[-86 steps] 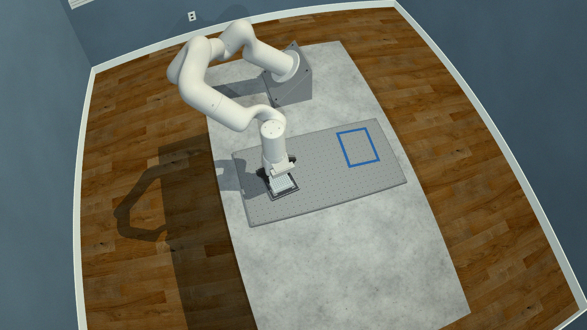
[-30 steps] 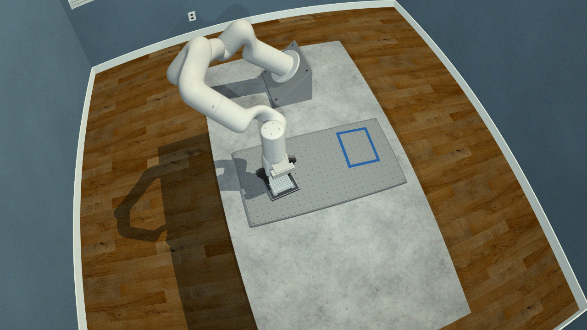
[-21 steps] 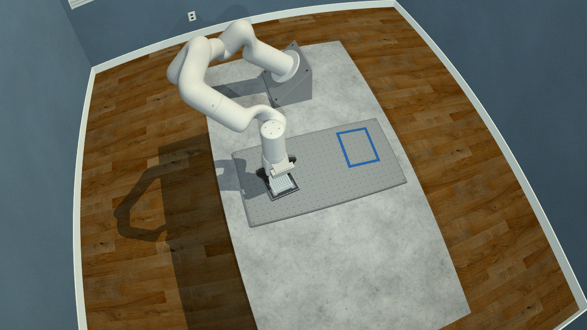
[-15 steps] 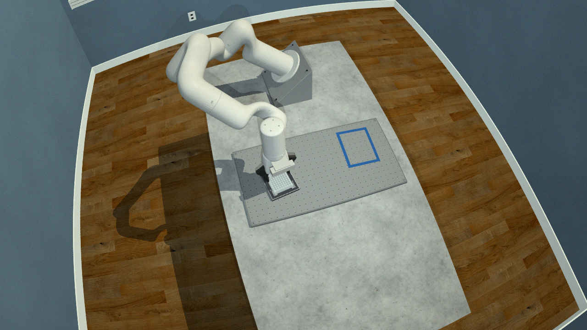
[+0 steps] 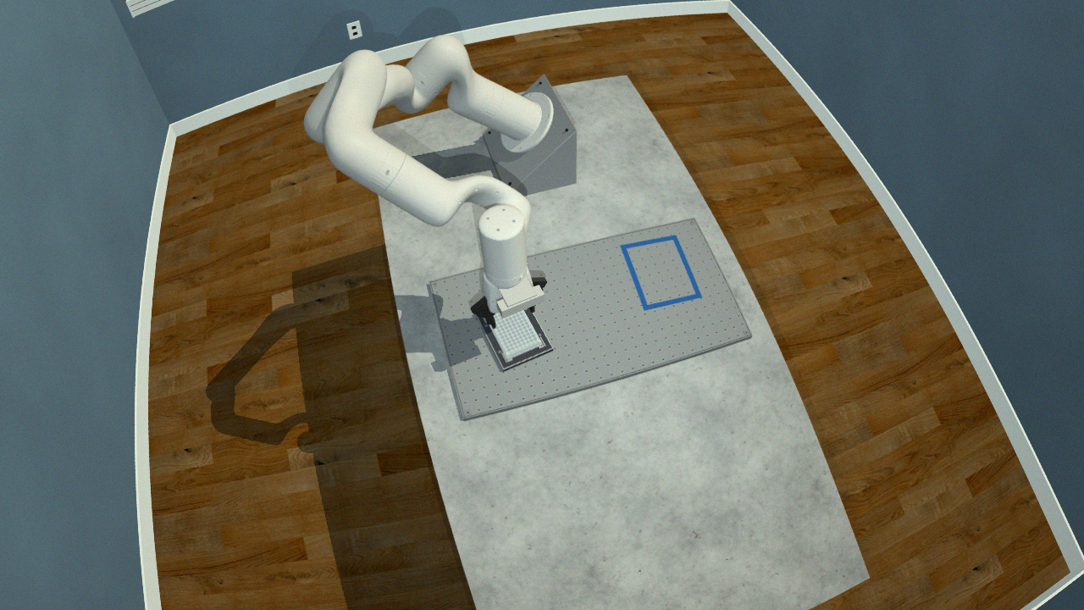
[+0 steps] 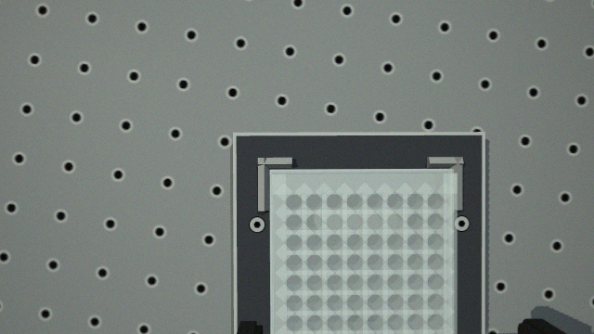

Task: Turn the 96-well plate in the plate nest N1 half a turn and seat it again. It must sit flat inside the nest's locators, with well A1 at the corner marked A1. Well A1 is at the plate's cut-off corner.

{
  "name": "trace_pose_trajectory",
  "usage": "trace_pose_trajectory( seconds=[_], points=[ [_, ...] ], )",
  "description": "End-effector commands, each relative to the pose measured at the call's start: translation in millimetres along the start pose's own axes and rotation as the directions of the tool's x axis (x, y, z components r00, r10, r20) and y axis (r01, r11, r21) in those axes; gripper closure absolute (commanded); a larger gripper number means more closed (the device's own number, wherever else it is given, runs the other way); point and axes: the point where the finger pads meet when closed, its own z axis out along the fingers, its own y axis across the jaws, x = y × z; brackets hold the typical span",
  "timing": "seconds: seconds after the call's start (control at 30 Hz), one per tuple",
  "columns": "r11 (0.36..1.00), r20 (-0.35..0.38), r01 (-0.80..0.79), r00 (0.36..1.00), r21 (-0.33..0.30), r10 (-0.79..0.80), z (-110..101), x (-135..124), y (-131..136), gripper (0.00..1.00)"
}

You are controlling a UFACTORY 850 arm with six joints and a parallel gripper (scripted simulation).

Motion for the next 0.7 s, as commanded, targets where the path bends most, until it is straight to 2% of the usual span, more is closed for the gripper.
trace_pose_trajectory(
  seconds=[0.0, 0.4, 0.67],
  points=[
    [1.0, -0.001, 0.0, 1.0, 0.0, 0.0, -9.1, 0.5, 0.2, 0.0],
    [1.0, -0.001, 0.0, 1.0, 0.0, 0.0, -37.4, 0.5, 0.2, 0.0],
    [1.0, -0.001, 0.0, 1.0, 0.0, 0.0, -37.4, 0.5, 0.2, 0.0]
  ],
)
